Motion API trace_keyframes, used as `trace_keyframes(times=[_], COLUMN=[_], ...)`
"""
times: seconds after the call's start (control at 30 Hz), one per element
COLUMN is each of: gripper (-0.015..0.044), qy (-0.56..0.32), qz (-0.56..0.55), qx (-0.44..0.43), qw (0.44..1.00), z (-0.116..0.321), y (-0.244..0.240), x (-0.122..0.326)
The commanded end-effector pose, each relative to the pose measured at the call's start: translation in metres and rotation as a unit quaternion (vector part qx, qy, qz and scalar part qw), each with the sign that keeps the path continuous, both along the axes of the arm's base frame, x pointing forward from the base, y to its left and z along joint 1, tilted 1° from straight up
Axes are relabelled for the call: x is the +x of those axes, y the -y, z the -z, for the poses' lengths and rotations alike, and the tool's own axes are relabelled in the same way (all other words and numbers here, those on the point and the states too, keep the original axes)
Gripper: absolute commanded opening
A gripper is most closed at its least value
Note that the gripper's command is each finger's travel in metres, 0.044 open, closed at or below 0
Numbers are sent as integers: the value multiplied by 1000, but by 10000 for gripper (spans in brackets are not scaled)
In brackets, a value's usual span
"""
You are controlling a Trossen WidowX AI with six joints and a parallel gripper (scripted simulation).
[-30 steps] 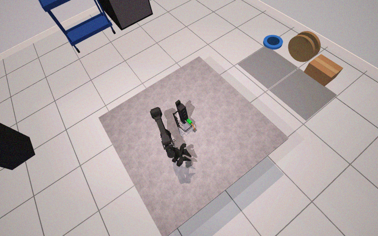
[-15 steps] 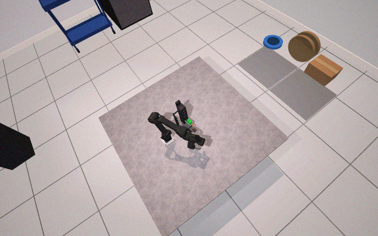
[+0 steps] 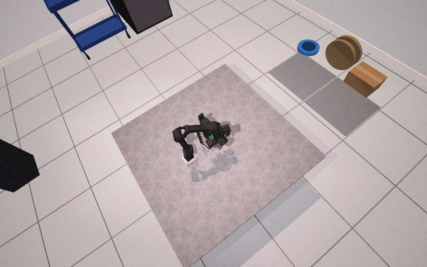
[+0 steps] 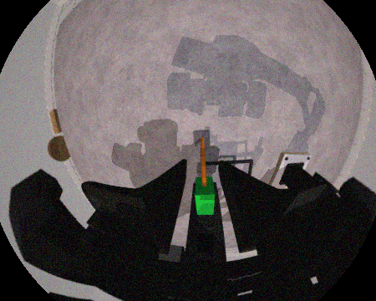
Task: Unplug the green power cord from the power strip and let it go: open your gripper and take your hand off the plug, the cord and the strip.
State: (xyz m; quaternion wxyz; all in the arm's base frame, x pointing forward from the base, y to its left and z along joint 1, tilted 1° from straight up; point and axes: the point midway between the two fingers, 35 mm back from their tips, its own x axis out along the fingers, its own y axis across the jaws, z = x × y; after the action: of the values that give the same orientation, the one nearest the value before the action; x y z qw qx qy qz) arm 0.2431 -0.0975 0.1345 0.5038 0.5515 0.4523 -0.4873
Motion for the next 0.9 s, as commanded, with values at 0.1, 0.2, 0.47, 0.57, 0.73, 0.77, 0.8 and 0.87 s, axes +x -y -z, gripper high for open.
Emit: trace_keyframes(times=[0.1,0.2,0.47,0.57,0.73,0.77,0.8,0.87], gripper=[160,160,160,160,160,160,160,160], qy=[-35,-35,-35,-35,-35,-35,-35,-35], qz=[-71,-71,-71,-71,-71,-71,-71,-71], qx=[-15,-15,-14,-14,-14,-14,-14,-14], qw=[997,997,997,997,997,997,997,997], z=[-3,-3,-3,-3,-2,-2,-2,-2], y=[-15,-16,-27,-32,-40,-42,-43,-47], x=[1,1,1,1,0,0,0,0])
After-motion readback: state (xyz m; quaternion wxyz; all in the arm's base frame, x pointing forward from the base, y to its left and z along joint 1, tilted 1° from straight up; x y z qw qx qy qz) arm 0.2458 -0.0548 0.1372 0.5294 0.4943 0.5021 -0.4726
